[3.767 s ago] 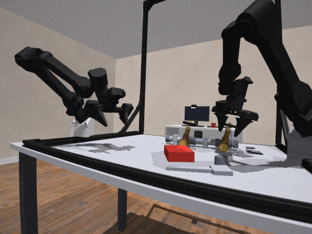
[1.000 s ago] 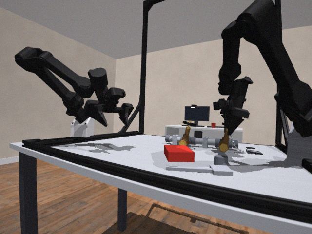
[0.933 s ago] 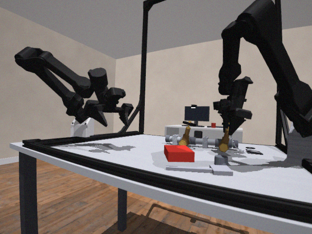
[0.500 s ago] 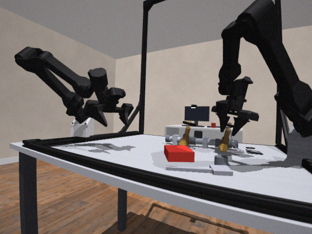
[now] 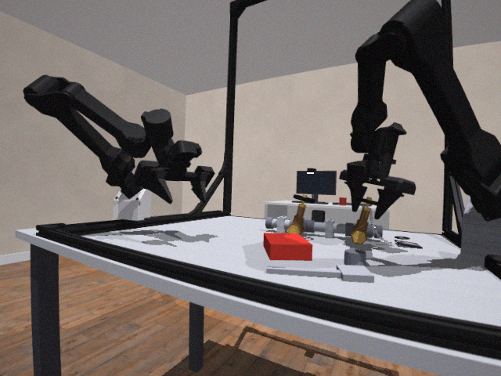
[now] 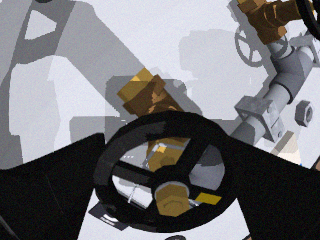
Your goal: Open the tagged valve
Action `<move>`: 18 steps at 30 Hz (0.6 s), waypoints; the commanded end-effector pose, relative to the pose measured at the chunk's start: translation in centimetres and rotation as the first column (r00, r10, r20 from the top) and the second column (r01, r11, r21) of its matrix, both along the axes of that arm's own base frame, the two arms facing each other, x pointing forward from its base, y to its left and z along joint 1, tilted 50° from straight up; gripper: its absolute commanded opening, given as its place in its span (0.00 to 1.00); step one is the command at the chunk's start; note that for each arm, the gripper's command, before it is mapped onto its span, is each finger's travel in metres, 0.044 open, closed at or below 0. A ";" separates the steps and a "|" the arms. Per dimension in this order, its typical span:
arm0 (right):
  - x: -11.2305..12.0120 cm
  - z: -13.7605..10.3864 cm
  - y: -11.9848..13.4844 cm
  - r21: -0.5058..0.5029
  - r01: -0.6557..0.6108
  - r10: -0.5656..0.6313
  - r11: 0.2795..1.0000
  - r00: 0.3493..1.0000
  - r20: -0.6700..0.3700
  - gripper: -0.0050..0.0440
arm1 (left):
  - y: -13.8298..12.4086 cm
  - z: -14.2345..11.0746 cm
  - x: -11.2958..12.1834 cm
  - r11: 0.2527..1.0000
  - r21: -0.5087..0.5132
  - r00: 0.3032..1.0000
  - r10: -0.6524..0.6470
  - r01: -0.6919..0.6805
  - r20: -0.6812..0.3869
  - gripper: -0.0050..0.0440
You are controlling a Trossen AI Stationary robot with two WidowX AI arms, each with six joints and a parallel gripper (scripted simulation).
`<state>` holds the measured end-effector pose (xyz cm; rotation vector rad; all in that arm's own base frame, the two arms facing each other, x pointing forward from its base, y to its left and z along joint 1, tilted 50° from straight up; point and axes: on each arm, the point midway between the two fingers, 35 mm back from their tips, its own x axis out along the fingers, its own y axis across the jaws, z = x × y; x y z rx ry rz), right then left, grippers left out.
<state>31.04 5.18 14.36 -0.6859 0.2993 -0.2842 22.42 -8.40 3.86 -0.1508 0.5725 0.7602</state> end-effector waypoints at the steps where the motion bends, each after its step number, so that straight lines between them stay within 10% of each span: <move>1: 0.0 0.0 0.0 0.000 0.000 0.000 1.000 1.000 0.000 0.92 | 0.0 0.0 0.0 1.000 0.002 1.000 -0.002 0.002 -0.002 0.89; 6: 0.0 0.0 0.0 0.000 0.000 0.000 1.000 1.000 0.000 0.92 | 0.0 0.0 0.0 0.999 0.037 0.999 -0.034 0.036 -0.040 0.92; 18: 0.0 0.0 0.0 0.000 0.000 0.000 1.000 1.000 0.000 0.92 | 0.0 0.0 0.0 0.806 0.319 0.797 -0.282 0.499 -0.535 0.92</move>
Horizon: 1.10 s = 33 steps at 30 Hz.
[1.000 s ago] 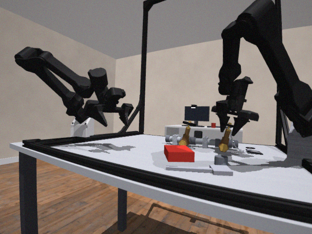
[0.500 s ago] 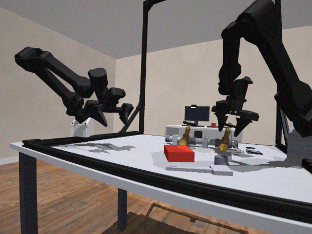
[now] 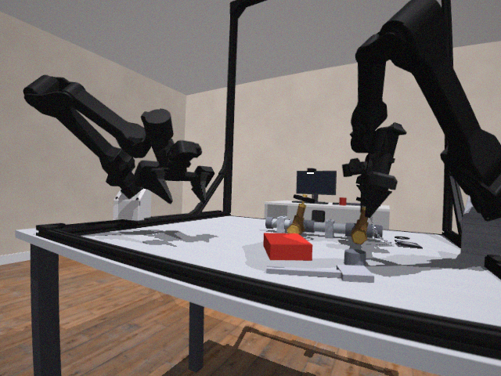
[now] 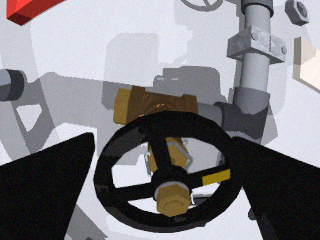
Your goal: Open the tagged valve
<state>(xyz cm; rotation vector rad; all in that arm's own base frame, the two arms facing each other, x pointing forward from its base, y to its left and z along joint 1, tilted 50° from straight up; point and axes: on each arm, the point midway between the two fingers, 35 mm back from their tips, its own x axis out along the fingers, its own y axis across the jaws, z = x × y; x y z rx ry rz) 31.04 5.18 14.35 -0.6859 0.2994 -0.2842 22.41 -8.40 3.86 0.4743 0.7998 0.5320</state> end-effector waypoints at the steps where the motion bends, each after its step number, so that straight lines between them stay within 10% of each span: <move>1: 0.0 0.0 0.0 0.000 0.000 0.000 1.000 1.000 0.000 0.92 | 0.0 0.0 0.0 0.984 0.122 0.983 -0.112 0.130 -0.142 0.92; 14: 0.0 0.0 0.0 0.000 0.000 0.000 1.000 1.000 0.000 0.92 | 0.0 0.0 0.0 0.694 0.340 0.681 -0.293 0.634 -0.671 0.92; 20: 0.0 0.0 0.0 0.000 0.000 0.000 1.000 1.000 0.000 0.92 | 0.0 0.0 0.0 0.689 0.340 0.676 -0.293 0.640 -0.676 0.92; 28: 0.0 0.0 0.0 0.000 0.000 0.000 1.000 1.000 0.000 0.92 | 0.0 0.0 0.0 0.700 0.339 0.685 -0.292 0.629 -0.667 0.53; 33: 0.0 0.0 0.0 0.000 0.000 0.000 1.000 1.000 0.000 0.92 | 0.0 0.0 0.0 0.700 0.339 0.685 -0.292 0.629 -0.667 0.53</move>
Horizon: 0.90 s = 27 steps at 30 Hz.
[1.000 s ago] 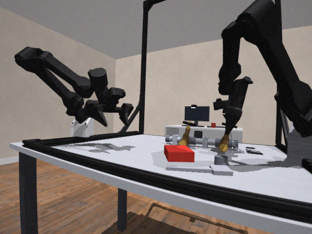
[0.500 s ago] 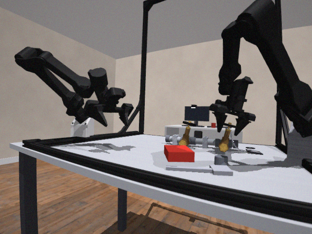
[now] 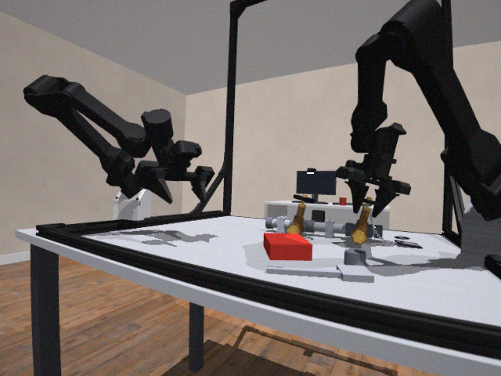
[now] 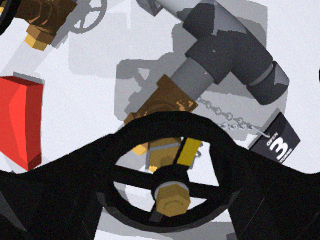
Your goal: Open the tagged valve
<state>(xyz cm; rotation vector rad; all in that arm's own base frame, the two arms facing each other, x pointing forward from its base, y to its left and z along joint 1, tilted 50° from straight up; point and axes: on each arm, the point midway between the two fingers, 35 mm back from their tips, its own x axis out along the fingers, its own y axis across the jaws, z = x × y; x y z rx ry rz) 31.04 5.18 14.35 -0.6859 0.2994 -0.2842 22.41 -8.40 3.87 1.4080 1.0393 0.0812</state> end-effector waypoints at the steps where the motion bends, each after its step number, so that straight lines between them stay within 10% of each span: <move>1: 0.0 0.0 0.0 0.000 0.000 0.000 1.000 1.000 0.000 0.92 | 0.0 0.0 0.0 1.000 -0.001 1.000 0.001 -0.001 0.000 0.53; 10: 0.0 0.0 0.0 0.000 0.000 0.000 1.000 1.000 0.000 0.92 | 0.0 0.0 0.0 1.000 -0.001 1.000 0.001 -0.001 0.000 0.10; 18: 0.0 0.0 0.0 0.000 0.000 0.000 1.000 1.000 0.000 0.92 | 0.0 0.0 0.0 1.000 -0.009 1.000 0.009 -0.008 0.009 0.10; 27: 0.0 0.0 0.0 0.000 0.000 0.000 1.000 1.000 0.000 0.92 | 0.0 0.0 0.0 0.874 -0.415 0.868 0.395 -0.254 0.301 0.10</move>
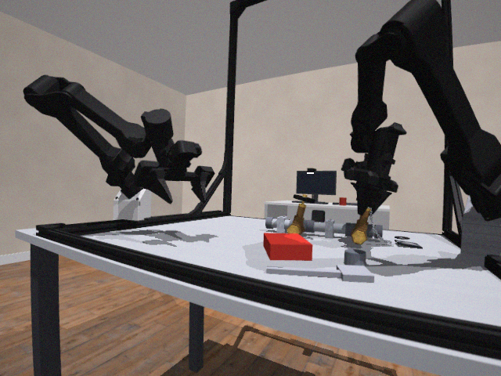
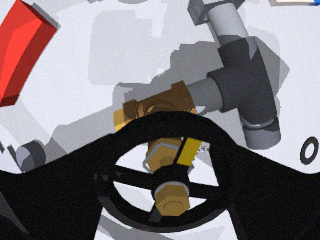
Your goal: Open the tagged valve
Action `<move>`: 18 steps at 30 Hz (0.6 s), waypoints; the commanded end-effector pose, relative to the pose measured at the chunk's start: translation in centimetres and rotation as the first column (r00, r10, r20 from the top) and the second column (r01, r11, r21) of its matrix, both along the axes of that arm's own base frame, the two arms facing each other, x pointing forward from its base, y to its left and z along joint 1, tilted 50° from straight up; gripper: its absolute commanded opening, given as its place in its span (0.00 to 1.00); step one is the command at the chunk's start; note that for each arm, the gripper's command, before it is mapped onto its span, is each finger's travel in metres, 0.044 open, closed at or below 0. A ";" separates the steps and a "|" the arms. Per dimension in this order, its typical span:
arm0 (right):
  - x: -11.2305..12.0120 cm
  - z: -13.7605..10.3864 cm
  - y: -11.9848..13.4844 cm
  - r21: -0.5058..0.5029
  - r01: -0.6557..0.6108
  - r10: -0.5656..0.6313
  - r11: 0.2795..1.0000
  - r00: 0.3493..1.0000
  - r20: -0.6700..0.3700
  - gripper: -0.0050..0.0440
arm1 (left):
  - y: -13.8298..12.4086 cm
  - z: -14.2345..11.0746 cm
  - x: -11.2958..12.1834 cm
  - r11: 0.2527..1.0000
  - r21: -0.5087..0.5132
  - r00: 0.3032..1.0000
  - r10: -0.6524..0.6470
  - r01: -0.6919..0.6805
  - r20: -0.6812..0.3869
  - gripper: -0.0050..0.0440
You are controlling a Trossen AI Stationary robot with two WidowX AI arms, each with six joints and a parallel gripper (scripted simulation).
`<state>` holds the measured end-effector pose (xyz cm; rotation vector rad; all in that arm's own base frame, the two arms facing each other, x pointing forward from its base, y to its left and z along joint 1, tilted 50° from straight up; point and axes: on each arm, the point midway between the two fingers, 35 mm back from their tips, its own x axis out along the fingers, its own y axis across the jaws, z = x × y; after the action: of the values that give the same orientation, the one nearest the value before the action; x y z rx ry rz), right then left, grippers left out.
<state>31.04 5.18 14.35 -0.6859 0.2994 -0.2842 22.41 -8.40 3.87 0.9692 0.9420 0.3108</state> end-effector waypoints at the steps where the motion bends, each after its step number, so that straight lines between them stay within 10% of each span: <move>1: 0.0 0.0 0.0 0.000 0.000 0.000 1.000 1.000 0.000 0.92 | 0.0 0.0 0.0 0.984 -0.139 0.983 0.130 -0.112 0.127 0.10; 7: 0.0 0.0 0.0 0.000 0.000 0.000 1.000 1.000 0.000 0.92 | 0.0 0.0 0.0 0.928 -0.308 0.925 0.291 -0.211 0.244 0.10; 18: 0.0 0.0 0.0 0.000 0.000 0.000 1.000 1.000 0.000 0.92 | 0.0 0.0 0.0 0.574 -0.772 0.556 0.749 -0.274 0.360 0.10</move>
<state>31.04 5.18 14.35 -0.6859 0.2994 -0.2842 22.41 -8.40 3.86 -0.0299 0.6199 0.7203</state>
